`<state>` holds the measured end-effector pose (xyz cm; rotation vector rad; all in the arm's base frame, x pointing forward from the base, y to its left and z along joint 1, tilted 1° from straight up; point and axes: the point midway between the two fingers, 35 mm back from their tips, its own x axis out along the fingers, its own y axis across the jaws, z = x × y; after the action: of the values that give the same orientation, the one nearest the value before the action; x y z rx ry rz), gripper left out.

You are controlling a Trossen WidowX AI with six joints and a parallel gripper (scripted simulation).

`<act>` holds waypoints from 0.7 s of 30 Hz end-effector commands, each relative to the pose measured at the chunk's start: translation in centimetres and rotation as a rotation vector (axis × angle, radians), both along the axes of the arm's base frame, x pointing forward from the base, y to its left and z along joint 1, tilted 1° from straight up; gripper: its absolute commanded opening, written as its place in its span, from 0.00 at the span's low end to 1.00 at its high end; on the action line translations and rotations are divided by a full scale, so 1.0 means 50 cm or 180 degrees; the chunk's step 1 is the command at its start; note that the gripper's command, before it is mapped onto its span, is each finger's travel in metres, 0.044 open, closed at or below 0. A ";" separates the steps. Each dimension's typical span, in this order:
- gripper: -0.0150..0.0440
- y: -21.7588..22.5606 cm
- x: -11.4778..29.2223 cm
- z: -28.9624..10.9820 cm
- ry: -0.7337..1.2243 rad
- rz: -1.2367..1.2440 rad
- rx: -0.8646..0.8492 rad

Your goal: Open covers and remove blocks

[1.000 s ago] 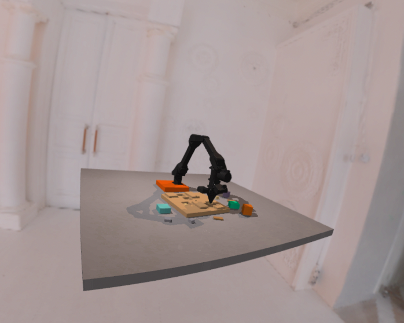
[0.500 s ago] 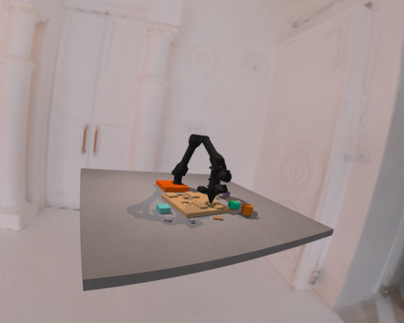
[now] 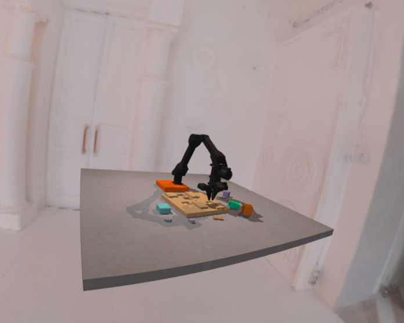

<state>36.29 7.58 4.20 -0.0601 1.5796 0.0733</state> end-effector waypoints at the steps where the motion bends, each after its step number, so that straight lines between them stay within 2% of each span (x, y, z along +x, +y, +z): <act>1: 0.50 0.000 0.006 0.050 -0.0053 -0.0001 0.0005; 8: 0.50 -0.001 0.004 0.091 -0.0059 -0.0002 0.0004; 21: 0.50 -0.001 0.005 0.038 -0.0059 -0.0002 0.0004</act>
<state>36.71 7.62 7.30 -0.0555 1.5490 0.0761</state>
